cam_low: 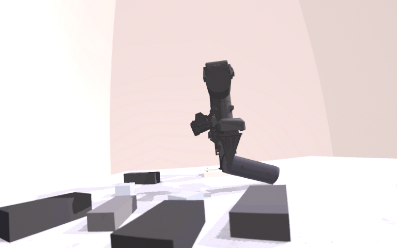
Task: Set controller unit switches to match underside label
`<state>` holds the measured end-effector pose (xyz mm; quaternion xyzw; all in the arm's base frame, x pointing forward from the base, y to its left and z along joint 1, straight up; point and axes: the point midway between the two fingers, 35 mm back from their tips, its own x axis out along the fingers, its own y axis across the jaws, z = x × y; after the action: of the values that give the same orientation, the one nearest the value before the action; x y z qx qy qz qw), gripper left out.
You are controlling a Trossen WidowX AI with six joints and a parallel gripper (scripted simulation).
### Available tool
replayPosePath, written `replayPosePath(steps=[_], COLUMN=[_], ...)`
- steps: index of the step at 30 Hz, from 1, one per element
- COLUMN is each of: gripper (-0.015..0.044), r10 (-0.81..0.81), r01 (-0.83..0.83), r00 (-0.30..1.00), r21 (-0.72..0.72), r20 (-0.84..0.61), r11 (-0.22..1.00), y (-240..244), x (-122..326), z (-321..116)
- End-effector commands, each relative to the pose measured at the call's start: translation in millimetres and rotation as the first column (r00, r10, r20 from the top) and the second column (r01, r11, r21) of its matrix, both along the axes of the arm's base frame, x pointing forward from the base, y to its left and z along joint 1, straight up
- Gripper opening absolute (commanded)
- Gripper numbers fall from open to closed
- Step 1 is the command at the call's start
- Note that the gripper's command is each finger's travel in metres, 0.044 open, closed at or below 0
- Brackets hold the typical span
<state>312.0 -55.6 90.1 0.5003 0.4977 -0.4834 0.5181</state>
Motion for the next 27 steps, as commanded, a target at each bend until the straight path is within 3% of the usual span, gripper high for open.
replayPosePath(steps=[1,27], gripper=[0.0336,0.0336], r10=[0.005,0.005], r01=[-0.005,-0.005], r00=[1.0,1.0], r21=[0.0,0.0], r20=[-0.008,-0.008], r11=[1.0,1.0], y=[0,0], x=[-2,-2], z=[-5,-23])
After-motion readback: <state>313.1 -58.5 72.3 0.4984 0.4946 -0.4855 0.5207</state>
